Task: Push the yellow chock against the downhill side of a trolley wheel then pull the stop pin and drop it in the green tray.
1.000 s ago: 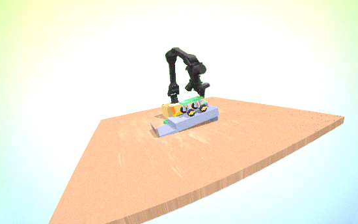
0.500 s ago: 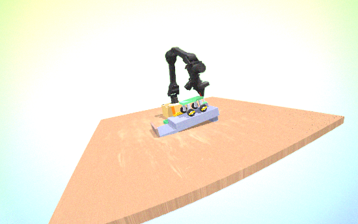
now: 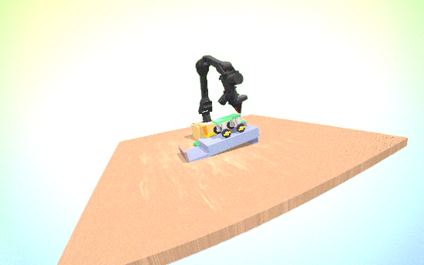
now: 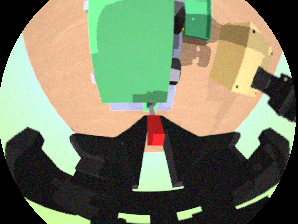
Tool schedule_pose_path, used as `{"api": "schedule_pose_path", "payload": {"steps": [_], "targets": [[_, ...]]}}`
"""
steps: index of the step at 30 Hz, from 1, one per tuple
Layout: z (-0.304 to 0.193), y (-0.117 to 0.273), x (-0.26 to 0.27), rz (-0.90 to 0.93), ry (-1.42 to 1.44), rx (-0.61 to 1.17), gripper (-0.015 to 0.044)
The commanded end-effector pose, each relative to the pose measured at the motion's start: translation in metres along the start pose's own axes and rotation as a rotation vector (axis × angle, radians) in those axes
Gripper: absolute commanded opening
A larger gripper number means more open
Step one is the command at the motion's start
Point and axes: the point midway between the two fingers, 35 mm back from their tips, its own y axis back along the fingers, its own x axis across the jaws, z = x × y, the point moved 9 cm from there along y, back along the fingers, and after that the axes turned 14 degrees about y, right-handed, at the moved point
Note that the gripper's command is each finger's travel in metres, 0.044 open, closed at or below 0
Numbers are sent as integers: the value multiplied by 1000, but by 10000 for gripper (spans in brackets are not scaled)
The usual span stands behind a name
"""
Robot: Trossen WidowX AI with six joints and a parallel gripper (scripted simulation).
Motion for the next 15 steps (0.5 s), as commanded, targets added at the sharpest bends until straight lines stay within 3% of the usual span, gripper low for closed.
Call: {"api": "schedule_pose_path", "payload": {"steps": [1,15], "targets": [[-2,5,0,9,6,4,0],[-4,11,1,9,6,4,0]]}}
